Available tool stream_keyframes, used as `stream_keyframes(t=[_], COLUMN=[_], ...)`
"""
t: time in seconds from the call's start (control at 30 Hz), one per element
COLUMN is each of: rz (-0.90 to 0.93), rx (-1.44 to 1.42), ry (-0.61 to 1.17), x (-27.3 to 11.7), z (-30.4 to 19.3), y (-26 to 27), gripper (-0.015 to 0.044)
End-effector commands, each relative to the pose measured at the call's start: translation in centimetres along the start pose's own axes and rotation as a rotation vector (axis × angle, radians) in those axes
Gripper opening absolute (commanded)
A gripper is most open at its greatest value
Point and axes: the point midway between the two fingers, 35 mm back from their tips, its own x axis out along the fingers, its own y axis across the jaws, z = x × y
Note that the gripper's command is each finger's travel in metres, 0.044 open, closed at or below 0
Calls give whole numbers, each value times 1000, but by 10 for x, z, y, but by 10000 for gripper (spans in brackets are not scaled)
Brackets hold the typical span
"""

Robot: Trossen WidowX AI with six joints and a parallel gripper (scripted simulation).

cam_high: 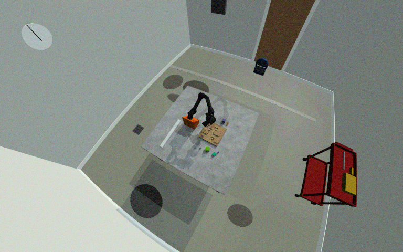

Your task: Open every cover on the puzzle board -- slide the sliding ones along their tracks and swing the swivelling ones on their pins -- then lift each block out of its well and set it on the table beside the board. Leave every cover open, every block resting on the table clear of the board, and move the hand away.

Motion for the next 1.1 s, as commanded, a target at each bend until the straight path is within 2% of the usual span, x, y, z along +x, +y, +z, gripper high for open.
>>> stream_keyframes(t=[0.0, 1.07], rz=[-7, -3], rx=[2, -1], ry=[-3, -8], x=[-1, -3], z=[3, 3], y=[11, 122], gripper=[80, 80])
